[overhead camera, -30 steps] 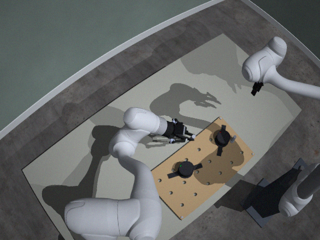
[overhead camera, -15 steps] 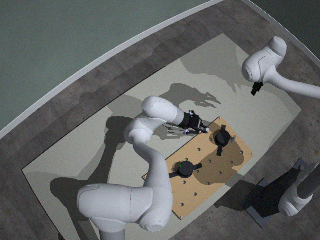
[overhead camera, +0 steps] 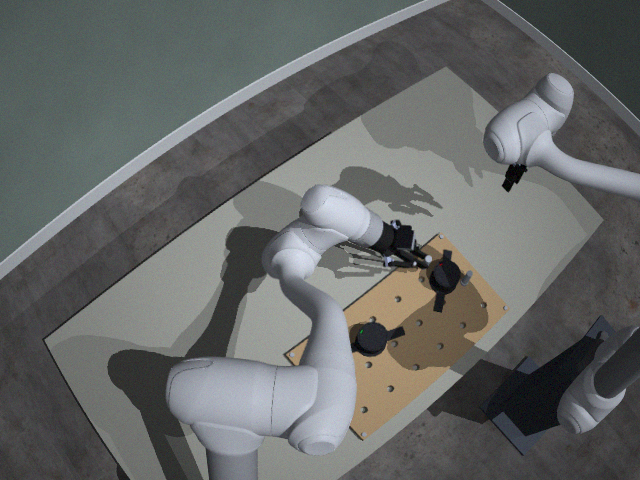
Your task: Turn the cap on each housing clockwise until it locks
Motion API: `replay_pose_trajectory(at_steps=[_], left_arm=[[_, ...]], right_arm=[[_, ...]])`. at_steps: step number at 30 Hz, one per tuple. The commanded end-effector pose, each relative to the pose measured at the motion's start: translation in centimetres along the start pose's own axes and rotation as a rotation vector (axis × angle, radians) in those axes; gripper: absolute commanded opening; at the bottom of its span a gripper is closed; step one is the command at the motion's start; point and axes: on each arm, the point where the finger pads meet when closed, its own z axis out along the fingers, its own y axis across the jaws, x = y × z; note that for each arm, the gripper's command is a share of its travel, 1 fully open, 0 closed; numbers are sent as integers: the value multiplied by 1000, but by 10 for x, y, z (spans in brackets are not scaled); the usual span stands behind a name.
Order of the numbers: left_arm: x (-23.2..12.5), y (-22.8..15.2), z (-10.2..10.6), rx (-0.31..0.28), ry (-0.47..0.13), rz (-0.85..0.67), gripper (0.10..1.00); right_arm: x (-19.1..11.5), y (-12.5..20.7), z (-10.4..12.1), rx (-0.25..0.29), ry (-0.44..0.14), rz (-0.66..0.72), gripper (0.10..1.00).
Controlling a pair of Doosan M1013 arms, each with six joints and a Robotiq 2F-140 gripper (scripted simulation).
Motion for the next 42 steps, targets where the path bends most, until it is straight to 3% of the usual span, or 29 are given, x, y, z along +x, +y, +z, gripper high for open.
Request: replay_pose_trajectory(at_steps=[1,11,42], left_arm=[[3,7,0,-23,2,-85,99],[5,16,1,-49,4,-200,99],[-12,20,18,-45,5,-191,99]], right_arm=[[0,0,-1,0,1,0,328],[0,0,-1,0,1,0,328],[0,0,-1,0,1,0,328]])
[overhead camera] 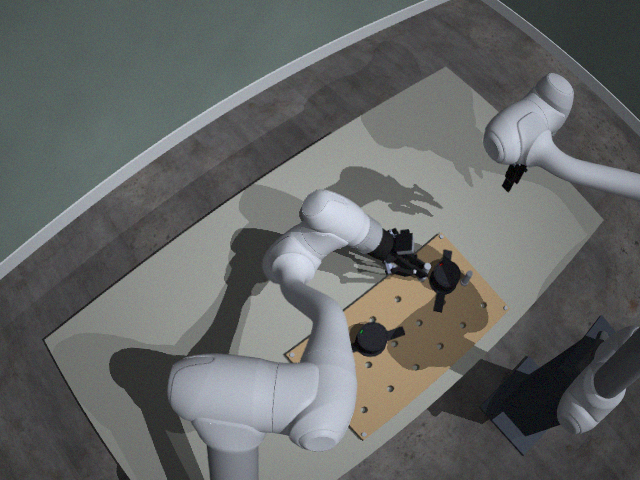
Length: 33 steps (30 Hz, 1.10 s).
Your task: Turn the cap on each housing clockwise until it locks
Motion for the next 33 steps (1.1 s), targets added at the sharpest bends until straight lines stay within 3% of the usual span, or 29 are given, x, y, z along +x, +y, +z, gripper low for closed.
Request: replay_pose_trajectory(at_steps=[1,33], left_arm=[[-1,0,1,1,0,1,99],[-5,0,5,1,0,1,99]], right_arm=[[0,0,-1,0,1,0,328],[0,0,-1,0,1,0,328]])
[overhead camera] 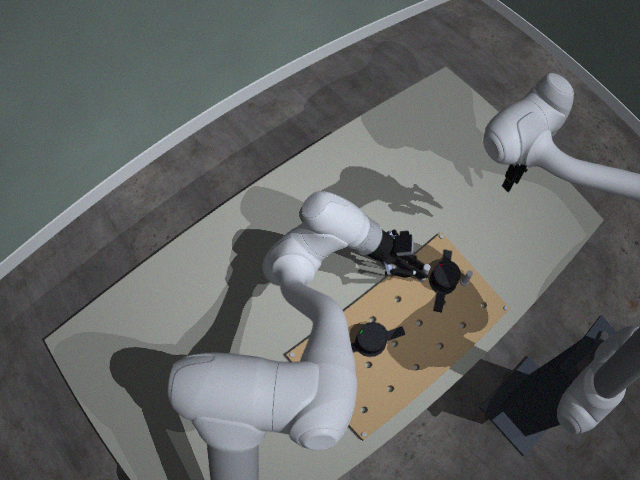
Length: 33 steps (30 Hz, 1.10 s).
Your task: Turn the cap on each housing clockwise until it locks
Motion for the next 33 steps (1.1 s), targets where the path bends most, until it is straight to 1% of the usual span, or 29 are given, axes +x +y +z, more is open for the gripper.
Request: replay_pose_trajectory(at_steps=[1,33], left_arm=[[0,0,0,1,0,1,99],[-7,0,7,1,2,1,99]], right_arm=[[0,0,-1,0,1,0,328],[0,0,-1,0,1,0,328]])
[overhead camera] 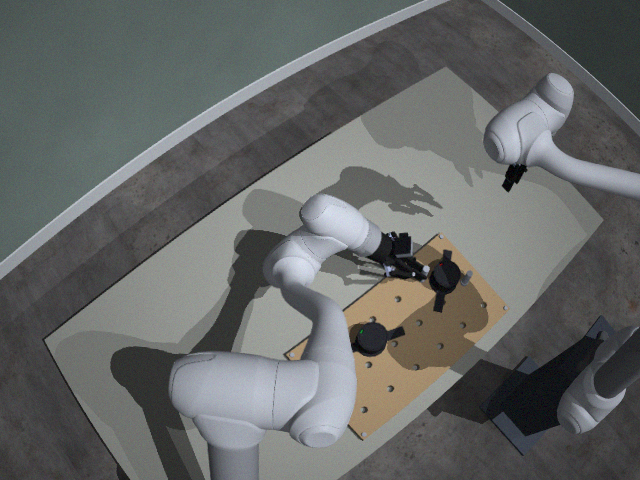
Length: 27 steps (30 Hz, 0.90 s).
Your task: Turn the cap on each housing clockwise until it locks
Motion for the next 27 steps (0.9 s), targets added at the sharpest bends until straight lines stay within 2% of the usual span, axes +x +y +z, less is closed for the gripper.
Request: replay_pose_trajectory(at_steps=[1,20,21,27], left_arm=[[0,0,0,1,-1,1,99],[-3,0,3,1,-4,2,99],[-3,0,3,1,-6,2,328],[-3,0,3,1,-6,2,328]], right_arm=[[0,0,-1,0,1,0,328],[0,0,-1,0,1,0,328],[0,0,-1,0,1,0,328],[0,0,-1,0,1,0,328]])
